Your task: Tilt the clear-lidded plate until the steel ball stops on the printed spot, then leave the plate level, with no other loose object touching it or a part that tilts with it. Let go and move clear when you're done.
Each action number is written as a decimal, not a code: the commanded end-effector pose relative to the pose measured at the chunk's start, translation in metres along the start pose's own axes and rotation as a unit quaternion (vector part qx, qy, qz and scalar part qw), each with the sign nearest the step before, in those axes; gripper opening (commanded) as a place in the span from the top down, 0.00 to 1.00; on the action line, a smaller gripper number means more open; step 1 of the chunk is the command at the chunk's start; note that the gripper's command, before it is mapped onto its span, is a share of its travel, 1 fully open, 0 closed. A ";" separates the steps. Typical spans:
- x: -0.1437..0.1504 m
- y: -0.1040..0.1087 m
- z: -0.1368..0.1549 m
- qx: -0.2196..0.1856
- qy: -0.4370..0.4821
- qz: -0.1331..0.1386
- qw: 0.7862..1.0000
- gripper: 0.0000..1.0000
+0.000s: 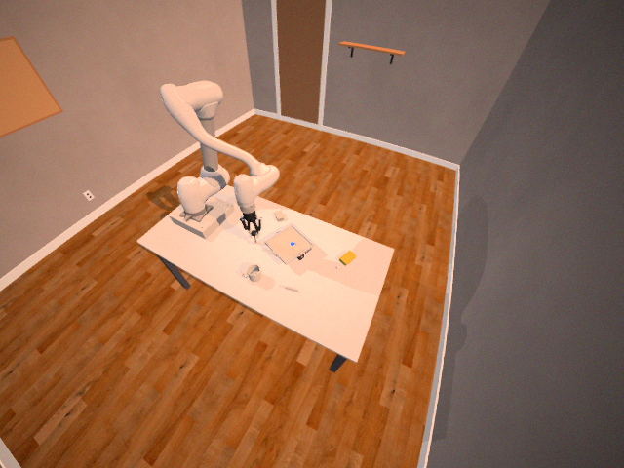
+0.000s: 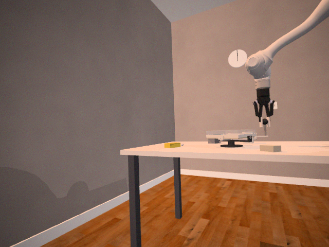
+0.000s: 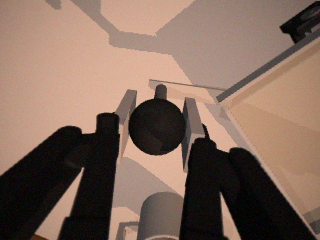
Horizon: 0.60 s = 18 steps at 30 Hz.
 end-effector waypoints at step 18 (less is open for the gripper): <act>-0.001 -0.002 0.000 0.000 0.000 0.000 1.000 1.00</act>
Point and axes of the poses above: the point where the finger pads meet when closed, its own y axis back along the fingers, its own x axis across the jaws, z = x × y, the point moved 3 cm from there along y, back along the fingers, and after that the axes turned 1 degree about y, right-handed, at the moved point
